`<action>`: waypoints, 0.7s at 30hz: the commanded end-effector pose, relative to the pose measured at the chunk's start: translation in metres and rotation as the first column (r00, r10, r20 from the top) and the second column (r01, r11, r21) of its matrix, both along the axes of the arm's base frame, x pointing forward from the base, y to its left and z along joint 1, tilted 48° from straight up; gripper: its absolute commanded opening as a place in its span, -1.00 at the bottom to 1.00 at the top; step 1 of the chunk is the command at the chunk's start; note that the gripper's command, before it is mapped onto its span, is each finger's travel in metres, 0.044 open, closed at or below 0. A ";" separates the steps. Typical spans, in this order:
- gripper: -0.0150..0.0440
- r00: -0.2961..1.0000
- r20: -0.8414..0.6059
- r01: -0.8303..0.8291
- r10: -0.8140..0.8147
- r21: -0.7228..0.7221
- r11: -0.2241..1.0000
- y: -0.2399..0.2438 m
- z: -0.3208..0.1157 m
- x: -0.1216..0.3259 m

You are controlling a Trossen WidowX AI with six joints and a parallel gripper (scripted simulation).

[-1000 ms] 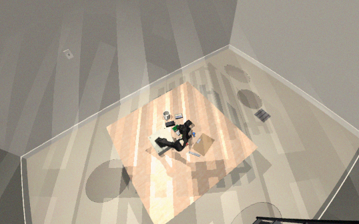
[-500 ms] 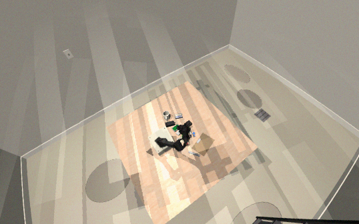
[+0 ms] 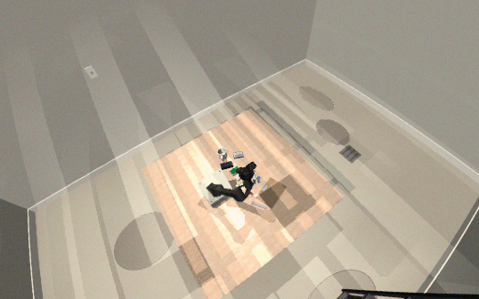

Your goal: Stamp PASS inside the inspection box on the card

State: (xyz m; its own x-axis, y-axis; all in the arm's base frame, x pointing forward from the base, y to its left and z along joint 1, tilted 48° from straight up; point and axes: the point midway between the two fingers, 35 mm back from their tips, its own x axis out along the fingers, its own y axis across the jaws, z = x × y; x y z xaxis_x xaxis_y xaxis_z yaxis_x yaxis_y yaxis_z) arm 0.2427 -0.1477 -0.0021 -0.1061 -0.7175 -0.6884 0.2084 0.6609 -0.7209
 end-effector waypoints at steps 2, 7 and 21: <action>-0.49 1.000 -0.006 0.000 0.000 -0.004 1.000 -0.004 -0.003 -0.001; -0.49 1.000 -0.006 0.000 0.000 -0.004 1.000 -0.006 -0.005 -0.002; -0.49 1.000 -0.006 0.000 0.000 -0.006 1.000 -0.013 -0.011 -0.004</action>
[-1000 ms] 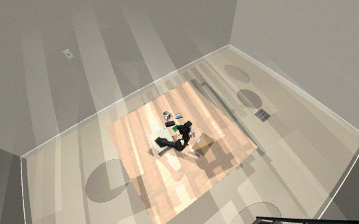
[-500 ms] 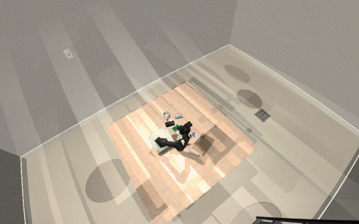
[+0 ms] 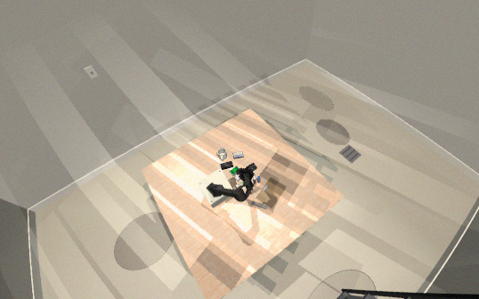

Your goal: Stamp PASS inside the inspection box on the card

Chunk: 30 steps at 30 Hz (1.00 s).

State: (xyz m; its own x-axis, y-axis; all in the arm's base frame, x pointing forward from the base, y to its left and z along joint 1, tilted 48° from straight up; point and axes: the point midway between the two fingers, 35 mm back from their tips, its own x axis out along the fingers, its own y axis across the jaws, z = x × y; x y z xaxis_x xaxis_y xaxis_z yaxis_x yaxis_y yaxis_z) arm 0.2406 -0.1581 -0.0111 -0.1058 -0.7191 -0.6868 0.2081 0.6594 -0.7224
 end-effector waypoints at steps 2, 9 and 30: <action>-0.49 1.000 -0.006 0.000 0.000 -0.004 1.000 -0.003 -0.003 -0.002; -0.49 1.000 -0.007 0.000 0.000 -0.006 1.000 -0.007 -0.006 -0.003; -0.49 1.000 -0.007 0.000 0.000 -0.009 1.000 -0.015 -0.012 -0.005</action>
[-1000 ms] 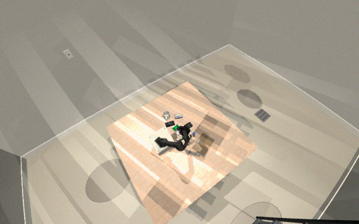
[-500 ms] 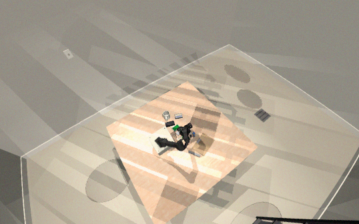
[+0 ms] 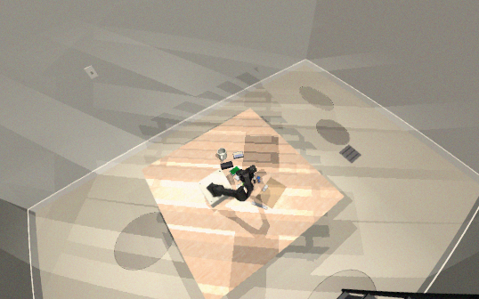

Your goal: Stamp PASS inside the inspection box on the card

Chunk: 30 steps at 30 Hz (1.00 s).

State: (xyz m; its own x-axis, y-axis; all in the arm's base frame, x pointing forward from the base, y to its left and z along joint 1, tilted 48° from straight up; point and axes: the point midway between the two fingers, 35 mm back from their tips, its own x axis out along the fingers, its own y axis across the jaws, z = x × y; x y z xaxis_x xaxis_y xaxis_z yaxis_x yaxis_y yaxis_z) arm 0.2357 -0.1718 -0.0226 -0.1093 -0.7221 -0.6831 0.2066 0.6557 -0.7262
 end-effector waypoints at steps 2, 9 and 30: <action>-0.49 1.000 -0.004 -0.001 0.001 -0.004 1.000 -0.001 0.000 -0.001; -0.49 1.000 -0.004 -0.001 0.001 -0.004 1.000 -0.002 -0.001 -0.001; -0.49 1.000 -0.004 -0.001 0.001 -0.004 1.000 -0.005 -0.004 -0.001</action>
